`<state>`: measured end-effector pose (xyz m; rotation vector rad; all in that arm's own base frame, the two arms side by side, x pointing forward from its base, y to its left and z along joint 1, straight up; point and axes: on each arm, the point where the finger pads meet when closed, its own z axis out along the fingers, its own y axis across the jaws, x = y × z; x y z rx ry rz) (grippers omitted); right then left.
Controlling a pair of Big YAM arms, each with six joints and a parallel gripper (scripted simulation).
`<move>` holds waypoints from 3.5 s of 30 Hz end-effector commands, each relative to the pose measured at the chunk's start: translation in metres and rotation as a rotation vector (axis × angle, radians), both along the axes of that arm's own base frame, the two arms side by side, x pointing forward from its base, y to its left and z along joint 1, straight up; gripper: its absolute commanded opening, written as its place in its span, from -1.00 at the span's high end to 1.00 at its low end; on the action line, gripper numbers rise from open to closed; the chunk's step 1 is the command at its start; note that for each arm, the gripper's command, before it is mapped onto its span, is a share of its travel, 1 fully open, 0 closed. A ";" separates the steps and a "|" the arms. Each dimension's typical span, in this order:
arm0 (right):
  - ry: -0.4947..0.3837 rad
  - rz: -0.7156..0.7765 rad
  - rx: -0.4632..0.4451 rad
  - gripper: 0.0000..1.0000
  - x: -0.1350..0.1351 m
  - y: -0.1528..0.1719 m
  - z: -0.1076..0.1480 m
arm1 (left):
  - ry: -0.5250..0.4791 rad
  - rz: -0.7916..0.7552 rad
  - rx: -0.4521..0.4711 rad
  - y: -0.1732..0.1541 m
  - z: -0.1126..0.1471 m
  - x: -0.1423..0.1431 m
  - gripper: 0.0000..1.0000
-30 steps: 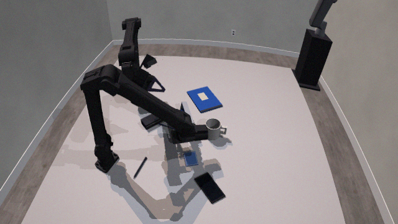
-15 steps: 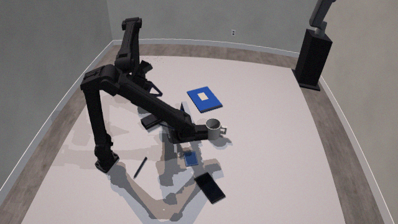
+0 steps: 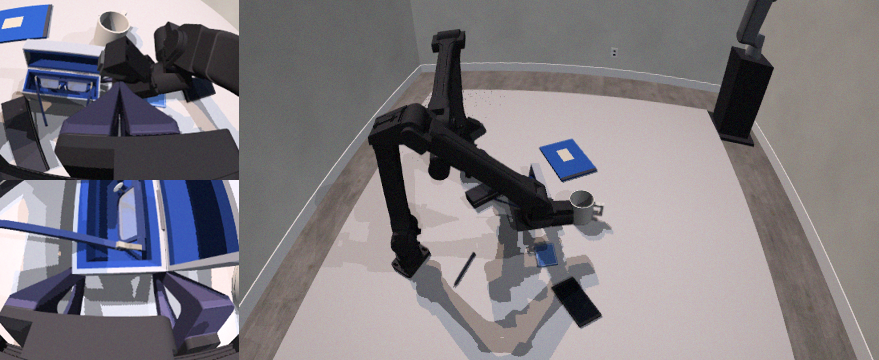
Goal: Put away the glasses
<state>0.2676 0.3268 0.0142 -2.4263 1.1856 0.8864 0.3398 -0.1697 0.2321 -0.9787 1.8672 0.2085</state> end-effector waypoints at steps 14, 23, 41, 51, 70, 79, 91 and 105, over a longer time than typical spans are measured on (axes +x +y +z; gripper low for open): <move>0.038 -0.019 -0.035 -0.15 -0.002 -0.008 -0.010 | 0.138 0.007 0.163 -0.013 -0.072 0.012 1.00; 0.038 -0.019 -0.035 -0.15 -0.002 -0.008 -0.010 | 0.159 0.002 0.189 -0.016 -0.084 0.014 1.00; 0.038 -0.019 -0.035 -0.15 -0.002 -0.008 -0.010 | 0.190 -0.001 0.222 -0.009 -0.121 0.005 1.00; 0.038 -0.019 -0.035 -0.15 -0.002 -0.008 -0.010 | 0.187 -0.002 0.219 -0.010 -0.135 0.006 1.00; 0.038 -0.019 -0.035 -0.15 -0.002 -0.008 -0.010 | 0.206 0.000 0.223 -0.004 -0.162 0.007 1.00; 0.038 -0.019 -0.035 -0.15 -0.002 -0.008 -0.010 | 0.214 -0.006 0.157 -0.001 -0.148 0.005 1.00; 0.038 -0.019 -0.035 -0.15 -0.002 -0.008 -0.010 | 0.268 -0.016 0.117 0.005 -0.153 0.001 1.00; 0.038 -0.019 -0.035 -0.15 -0.002 -0.008 -0.010 | 0.324 -0.030 0.040 0.015 -0.151 -0.008 1.00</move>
